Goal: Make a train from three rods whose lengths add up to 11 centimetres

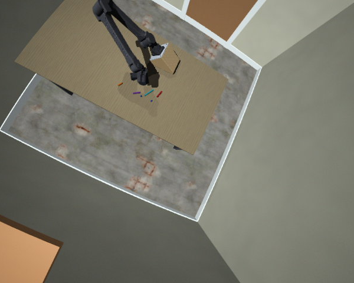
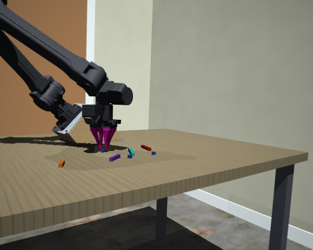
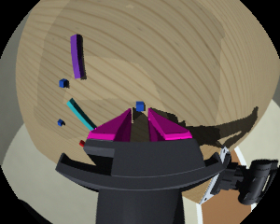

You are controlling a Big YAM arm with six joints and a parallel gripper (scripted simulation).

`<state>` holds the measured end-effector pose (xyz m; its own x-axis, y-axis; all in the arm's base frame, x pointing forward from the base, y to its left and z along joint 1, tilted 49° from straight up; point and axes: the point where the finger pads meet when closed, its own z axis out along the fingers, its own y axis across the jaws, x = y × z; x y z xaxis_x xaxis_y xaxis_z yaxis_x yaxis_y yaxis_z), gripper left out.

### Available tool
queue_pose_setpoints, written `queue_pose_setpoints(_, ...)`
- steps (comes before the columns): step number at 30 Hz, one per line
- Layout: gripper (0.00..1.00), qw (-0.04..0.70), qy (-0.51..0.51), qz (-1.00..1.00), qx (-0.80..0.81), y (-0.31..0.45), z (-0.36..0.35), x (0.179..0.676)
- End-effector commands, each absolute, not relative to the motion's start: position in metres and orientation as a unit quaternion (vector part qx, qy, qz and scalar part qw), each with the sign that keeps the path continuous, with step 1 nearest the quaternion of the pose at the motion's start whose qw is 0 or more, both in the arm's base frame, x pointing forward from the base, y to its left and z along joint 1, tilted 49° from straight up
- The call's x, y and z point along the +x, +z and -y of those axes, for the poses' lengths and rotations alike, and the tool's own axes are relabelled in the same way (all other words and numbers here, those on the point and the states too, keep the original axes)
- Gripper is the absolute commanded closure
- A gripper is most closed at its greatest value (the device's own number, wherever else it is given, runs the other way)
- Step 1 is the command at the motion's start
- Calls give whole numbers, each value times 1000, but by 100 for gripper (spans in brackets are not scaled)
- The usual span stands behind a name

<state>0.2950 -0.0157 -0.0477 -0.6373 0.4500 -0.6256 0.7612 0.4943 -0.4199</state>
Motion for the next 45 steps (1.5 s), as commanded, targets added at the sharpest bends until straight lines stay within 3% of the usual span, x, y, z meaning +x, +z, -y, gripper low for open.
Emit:
queue_pose_setpoints(1, 77, 221, -352, -836, 359, -54, 21, 296)
queue_pose_setpoints(45, 77, 225, -349, -837, 358, -57, 22, 300)
